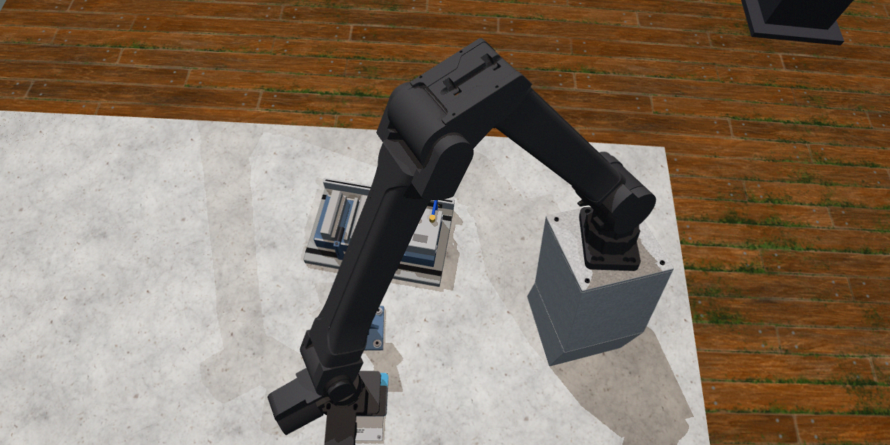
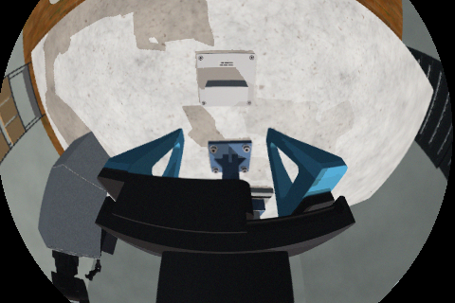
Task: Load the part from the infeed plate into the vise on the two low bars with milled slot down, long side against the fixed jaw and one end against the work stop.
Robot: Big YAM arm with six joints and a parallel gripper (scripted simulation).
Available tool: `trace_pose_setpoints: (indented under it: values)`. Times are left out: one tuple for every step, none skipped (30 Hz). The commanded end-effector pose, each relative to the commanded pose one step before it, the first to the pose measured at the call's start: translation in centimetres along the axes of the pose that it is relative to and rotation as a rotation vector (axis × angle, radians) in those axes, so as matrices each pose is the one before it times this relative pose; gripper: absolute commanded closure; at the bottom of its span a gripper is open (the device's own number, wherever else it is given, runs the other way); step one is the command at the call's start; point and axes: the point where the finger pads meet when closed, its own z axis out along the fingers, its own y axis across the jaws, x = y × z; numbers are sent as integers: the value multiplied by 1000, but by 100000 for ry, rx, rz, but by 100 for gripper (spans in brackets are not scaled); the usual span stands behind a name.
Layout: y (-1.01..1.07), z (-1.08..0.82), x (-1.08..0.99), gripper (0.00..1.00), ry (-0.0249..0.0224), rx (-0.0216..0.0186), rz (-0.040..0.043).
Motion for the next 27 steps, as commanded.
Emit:
trace_pose_setpoints:
  values:
    - [-538, 786, -56, 19, -278, 1143, -832]
    - [-277, 180, -67, 19, -220, 397, 229]
    - [-369, 156, -88, 19, -293, 523, 307]
    - [-407, 187, 9, 19, -259, 477, 513]
    - [-270, 187, -60, 19, -199, 392, 225]
    - [18, 266, 9, 19, 15, -18, -6]
    - [17, 265, 8, 19, 13, -19, -6]
    - [271, 346, 114, 19, 222, -426, -132]
    - [277, 314, 32, 19, 193, -346, -283]
    - [48, 211, -141, 19, -33, 103, -303]
    - [-225, 142, -203, 19, -244, 479, -74]
    - [-165, 199, -75, 19, -149, 276, 77]
    - [-23, 287, 111, 19, 36, -76, 220]
    - [-48, 305, 178, 19, 56, -111, 363]
    - [146, 309, 112, 19, 148, -271, 16]
    - [0, 0, 0, 19, 0, 0, 0]
    - [0, 0, 0, 19, 0, 0, 0]
    - [1020, 382, -25, 19, 633, -1139, -1300]
    - [-490, 114, -147, 19, -383, 722, 343]
    - [-510, 122, -115, 19, -384, 714, 423]
    - [-87, 302, 218, 19, 47, -107, 482]
    - [-2, 255, 57, 19, 30, -40, 99]
    - [14, 237, 9, 19, 19, -12, -5]
    - [15, 235, 9, 19, 19, -12, -5]
    - [183, 278, 75, 19, 140, -283, -87]
    - [223, 285, 91, 19, 171, -346, -106]
    - [72, 162, -192, 19, -35, 122, -427]
